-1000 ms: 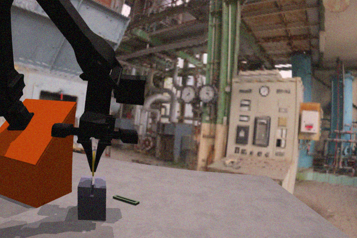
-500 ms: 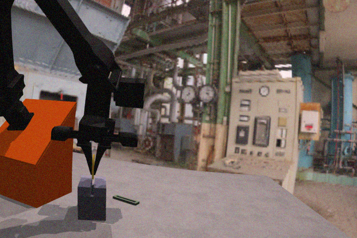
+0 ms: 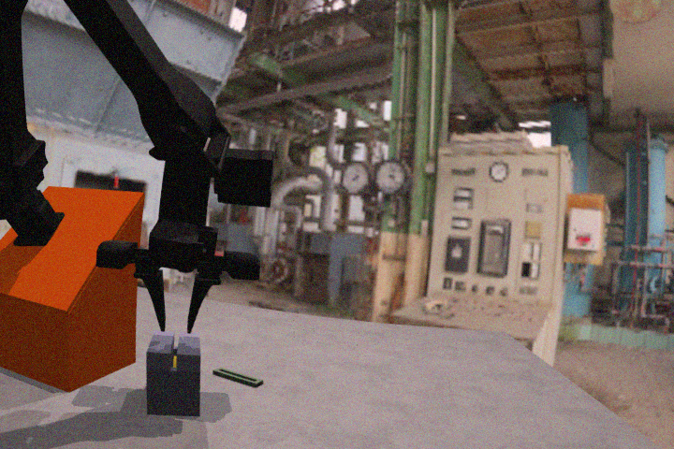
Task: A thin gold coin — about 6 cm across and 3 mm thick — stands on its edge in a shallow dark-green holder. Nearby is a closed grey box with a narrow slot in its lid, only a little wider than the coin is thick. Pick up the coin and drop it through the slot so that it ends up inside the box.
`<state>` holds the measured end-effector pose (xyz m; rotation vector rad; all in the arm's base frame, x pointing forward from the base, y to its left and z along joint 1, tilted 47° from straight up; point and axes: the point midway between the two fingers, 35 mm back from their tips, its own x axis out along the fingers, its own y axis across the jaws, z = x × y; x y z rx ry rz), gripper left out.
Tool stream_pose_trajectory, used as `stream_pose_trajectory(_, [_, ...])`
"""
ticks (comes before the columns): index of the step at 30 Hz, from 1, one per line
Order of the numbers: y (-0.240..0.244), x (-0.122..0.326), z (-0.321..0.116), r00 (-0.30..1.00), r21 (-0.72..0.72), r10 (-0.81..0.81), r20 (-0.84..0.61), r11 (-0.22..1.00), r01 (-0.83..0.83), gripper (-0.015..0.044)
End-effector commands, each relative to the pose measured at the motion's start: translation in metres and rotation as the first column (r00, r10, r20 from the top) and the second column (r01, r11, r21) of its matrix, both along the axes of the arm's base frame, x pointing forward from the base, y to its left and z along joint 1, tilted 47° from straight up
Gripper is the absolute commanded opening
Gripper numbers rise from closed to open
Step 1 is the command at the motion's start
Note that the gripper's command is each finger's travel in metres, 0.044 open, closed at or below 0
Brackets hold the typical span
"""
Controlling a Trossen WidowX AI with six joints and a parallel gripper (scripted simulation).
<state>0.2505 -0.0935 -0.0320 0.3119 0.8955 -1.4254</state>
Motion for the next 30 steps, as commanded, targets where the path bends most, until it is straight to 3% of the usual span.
stream_pose_trajectory(1, [0.000, 0.000, 0.000, 1.000, 0.000, -0.001, 0.001, 1.000, 0.001, 0.0161])
stream_pose_trajectory(6, [0.000, 0.000, 0.000, 1.000, 0.000, -0.001, 0.001, 1.000, 0.001, 0.0161])
stream_pose_trajectory(17, [0.030, 0.002, 0.029, 1.000, -0.003, 0.001, -0.007, 1.000, -0.001, 0.0440])
stream_pose_trajectory(30, [0.038, 0.002, 0.037, 1.000, -0.006, 0.002, -0.010, 1.000, -0.002, 0.0440])
